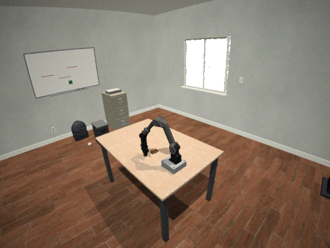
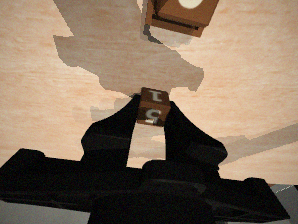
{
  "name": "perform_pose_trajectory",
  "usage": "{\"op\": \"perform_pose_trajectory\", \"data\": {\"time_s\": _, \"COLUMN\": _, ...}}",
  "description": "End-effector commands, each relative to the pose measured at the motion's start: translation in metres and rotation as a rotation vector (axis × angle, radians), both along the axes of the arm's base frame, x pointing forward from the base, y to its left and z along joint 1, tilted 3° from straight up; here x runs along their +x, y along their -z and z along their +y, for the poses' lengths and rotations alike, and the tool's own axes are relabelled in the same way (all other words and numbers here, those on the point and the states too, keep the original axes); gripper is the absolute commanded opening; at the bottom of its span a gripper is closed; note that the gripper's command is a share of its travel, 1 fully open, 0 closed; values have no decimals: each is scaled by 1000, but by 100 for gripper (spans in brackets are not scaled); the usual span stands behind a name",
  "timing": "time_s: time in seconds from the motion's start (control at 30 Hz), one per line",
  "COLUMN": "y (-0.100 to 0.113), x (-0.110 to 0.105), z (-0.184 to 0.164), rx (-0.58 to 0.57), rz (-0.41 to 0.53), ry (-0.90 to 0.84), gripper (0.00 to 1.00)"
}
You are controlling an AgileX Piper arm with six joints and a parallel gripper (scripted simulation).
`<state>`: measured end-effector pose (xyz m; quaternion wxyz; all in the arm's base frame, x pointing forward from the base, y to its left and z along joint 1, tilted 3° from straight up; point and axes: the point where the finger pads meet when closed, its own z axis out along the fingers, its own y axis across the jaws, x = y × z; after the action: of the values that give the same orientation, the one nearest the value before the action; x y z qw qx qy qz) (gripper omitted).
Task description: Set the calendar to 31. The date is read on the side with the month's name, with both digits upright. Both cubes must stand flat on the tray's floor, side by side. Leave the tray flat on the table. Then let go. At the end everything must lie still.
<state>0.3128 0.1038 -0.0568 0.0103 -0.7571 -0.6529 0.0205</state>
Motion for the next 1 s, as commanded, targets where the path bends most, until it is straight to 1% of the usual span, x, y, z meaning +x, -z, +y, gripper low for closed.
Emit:
{"op": "perform_pose_trajectory", "data": {"time_s": 0.0, "y": 0, "x": 0, "z": 0, "rx": 1, "rz": -1, "ry": 0, "gripper": 34}}
{"op": "perform_pose_trajectory", "data": {"time_s": 0.97, "y": 4, "x": -1, "z": 0, "rx": 0, "rz": 1, "ry": 0, "gripper": 34}}
